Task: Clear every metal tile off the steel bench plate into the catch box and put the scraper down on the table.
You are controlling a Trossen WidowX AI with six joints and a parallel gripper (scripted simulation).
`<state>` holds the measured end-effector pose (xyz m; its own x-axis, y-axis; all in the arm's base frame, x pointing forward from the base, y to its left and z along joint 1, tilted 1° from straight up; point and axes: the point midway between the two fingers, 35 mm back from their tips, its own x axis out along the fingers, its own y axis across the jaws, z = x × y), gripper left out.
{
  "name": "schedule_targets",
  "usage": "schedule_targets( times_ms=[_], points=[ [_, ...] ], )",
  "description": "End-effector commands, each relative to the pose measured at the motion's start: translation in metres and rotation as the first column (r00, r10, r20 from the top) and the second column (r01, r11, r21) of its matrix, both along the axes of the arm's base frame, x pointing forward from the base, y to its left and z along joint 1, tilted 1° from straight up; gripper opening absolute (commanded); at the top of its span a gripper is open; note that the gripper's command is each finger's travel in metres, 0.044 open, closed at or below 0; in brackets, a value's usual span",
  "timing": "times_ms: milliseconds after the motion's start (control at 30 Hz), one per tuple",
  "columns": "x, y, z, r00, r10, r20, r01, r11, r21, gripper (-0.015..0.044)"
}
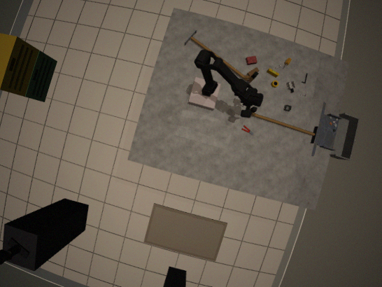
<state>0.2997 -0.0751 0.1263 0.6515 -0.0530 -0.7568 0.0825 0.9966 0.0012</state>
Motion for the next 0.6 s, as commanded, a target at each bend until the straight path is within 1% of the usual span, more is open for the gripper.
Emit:
schedule_targets(
  times_ms=[0,567],
  points=[
    [0.002,0.000,-0.008,1.000,-0.001,-0.012,0.001,1.000,0.005,0.0440],
    [0.021,-0.002,-0.029,1.000,-0.001,-0.011,0.001,1.000,0.005,0.0440]
  ],
)
